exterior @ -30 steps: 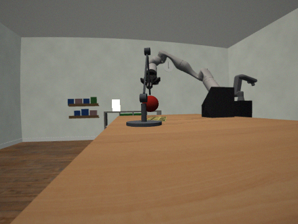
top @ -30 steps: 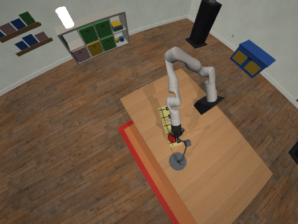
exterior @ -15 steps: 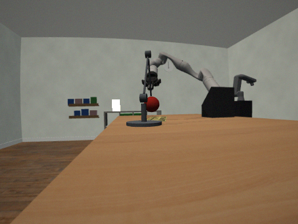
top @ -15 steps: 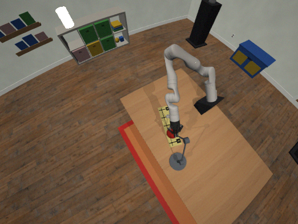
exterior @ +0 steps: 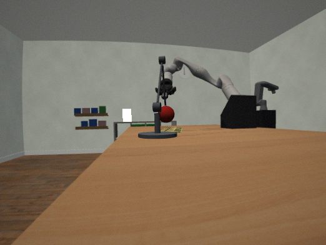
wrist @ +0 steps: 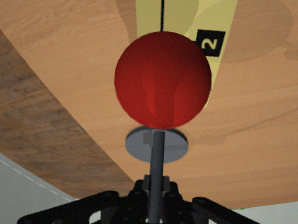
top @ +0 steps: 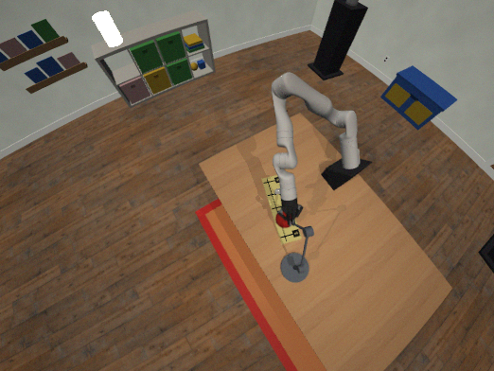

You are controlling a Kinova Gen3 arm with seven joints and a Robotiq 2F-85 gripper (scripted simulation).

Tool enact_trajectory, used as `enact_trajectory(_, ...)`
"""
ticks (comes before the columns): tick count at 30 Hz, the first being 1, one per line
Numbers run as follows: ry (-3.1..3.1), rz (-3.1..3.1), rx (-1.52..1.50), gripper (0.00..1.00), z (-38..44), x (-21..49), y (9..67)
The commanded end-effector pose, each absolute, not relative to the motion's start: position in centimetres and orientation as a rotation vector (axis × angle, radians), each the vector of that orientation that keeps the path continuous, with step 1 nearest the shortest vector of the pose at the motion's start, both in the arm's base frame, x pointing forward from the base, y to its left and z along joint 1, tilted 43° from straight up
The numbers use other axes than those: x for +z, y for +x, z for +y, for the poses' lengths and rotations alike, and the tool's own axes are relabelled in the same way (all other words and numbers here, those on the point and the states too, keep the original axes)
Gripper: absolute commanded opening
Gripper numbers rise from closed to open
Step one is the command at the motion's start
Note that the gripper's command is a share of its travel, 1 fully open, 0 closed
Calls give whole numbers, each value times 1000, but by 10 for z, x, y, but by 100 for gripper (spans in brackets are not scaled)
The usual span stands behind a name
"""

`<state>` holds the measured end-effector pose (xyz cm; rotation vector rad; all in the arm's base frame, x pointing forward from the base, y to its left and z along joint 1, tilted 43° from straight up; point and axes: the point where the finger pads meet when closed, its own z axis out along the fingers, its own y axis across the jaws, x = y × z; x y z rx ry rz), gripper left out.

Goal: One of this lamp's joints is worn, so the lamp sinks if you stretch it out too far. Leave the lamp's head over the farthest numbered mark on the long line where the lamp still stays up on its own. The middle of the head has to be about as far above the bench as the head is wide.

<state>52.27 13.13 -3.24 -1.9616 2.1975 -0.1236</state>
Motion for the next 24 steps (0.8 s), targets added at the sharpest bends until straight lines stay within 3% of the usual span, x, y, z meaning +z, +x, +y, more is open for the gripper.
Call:
enact_trajectory(1,-1953,2197,-134,0,128,-28,527)
enact_trajectory(2,-1953,2197,-134,0,128,-28,527)
enact_trajectory(3,-1953,2197,-134,100,128,-28,526)
enact_trajectory(24,-1961,2195,-125,100,132,-31,523)
